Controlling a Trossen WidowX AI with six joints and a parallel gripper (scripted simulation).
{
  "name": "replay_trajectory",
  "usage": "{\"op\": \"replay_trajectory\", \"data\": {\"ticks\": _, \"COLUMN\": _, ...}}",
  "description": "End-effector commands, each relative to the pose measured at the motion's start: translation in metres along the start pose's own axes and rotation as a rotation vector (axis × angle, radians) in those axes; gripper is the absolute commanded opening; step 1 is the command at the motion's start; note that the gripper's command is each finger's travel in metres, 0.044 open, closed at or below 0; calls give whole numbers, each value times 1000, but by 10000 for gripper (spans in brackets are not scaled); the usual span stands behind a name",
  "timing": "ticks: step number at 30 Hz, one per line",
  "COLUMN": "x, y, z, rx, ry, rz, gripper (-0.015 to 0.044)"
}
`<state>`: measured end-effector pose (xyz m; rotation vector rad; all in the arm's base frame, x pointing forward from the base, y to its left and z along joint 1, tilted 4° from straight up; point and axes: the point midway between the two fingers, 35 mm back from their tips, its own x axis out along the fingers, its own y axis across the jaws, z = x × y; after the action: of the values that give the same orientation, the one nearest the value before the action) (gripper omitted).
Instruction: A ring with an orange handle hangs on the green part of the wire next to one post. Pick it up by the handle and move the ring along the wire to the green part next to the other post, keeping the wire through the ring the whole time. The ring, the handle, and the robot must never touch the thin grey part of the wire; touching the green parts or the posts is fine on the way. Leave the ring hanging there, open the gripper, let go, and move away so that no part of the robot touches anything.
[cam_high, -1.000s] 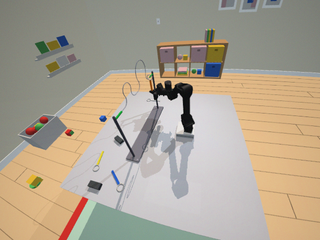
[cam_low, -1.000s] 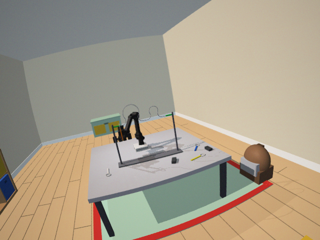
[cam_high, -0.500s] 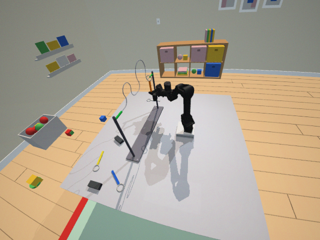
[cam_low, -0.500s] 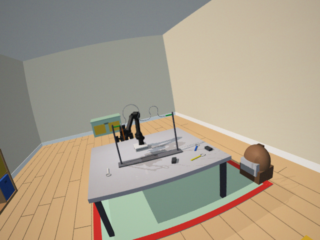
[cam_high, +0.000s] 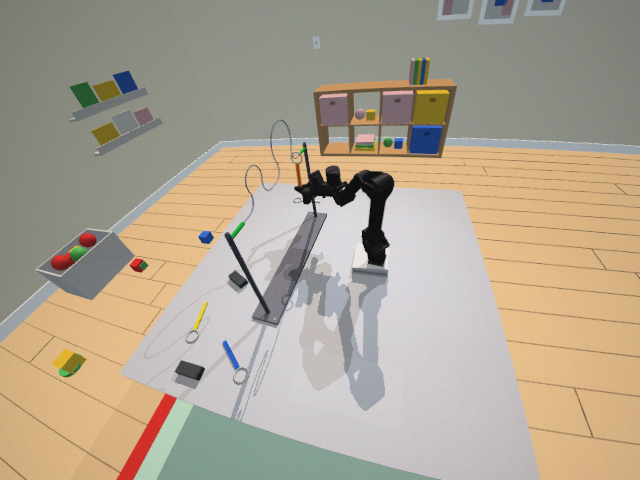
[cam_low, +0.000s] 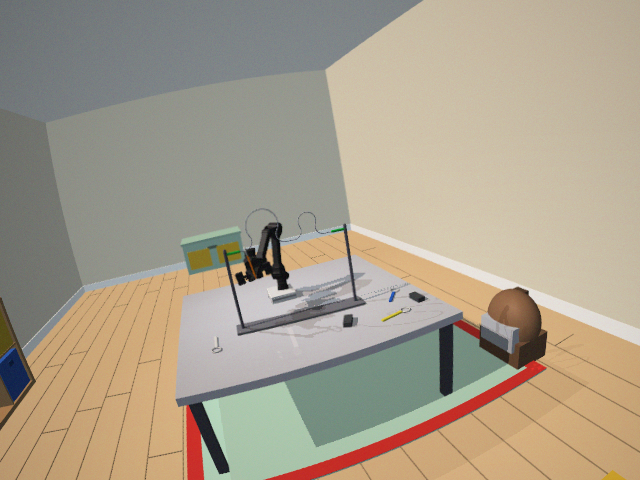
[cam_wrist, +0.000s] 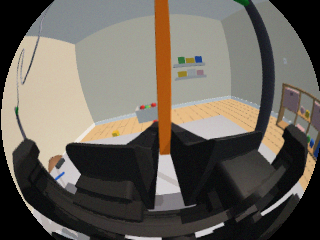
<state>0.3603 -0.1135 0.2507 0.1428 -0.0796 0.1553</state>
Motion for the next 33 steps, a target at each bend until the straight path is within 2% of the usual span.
{"op": "replay_trajectory", "data": {"ticks": 1, "x": -1, "y": 12, "z": 2, "rx": 58, "ry": -7, "rz": -1, "gripper": -150}}
{"op": "replay_trajectory", "data": {"ticks": 21, "x": 0, "y": 88, "z": 24, "rx": 504, "ry": -13, "rz": 6, "gripper": -150}}
{"op": "replay_trajectory", "data": {"ticks": 33, "x": -17, "y": 116, "z": 46, "rx": 707, "ry": 107, "rz": 53, "gripper": -150}}
